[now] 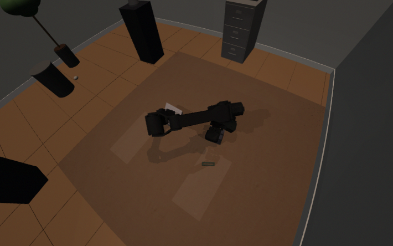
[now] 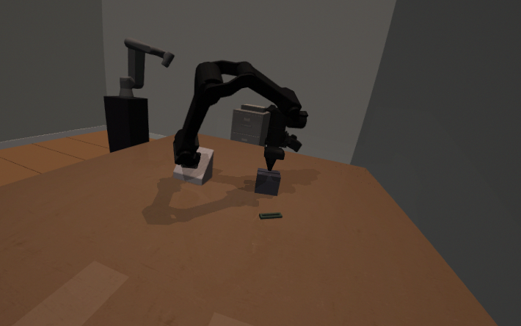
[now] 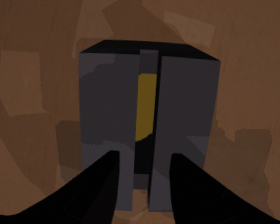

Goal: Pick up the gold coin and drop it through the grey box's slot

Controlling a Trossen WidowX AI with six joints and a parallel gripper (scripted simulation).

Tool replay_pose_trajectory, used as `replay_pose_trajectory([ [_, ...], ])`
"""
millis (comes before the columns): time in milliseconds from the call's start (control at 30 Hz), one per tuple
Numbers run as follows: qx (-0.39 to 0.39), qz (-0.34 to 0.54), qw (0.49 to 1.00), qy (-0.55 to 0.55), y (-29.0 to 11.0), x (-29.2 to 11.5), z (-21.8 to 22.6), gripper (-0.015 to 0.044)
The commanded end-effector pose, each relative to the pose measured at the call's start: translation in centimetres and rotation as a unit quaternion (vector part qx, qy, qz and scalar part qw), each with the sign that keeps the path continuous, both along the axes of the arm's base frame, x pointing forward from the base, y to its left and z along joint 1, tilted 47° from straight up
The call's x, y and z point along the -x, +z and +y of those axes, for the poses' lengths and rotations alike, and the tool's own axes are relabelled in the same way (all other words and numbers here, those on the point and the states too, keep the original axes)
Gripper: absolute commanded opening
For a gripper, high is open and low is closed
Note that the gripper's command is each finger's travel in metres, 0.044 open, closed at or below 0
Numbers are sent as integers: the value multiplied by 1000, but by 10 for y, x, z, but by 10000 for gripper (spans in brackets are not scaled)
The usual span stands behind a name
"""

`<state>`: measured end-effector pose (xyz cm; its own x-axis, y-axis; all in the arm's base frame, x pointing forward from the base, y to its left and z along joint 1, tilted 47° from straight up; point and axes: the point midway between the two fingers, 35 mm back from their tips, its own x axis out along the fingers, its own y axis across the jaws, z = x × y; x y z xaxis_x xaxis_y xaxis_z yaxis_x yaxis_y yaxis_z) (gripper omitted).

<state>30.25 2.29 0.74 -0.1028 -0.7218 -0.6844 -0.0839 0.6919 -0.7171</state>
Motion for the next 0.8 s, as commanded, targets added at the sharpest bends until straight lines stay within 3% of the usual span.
replay_pose_trajectory([
  [0,0,0,1000,0,0,0,0,161],
  [233,0,0,1000,0,0,0,0,161],
  [567,0,0,1000,0,19,-3,20,423],
  [767,2,2,1000,0,44,-3,43,440],
])
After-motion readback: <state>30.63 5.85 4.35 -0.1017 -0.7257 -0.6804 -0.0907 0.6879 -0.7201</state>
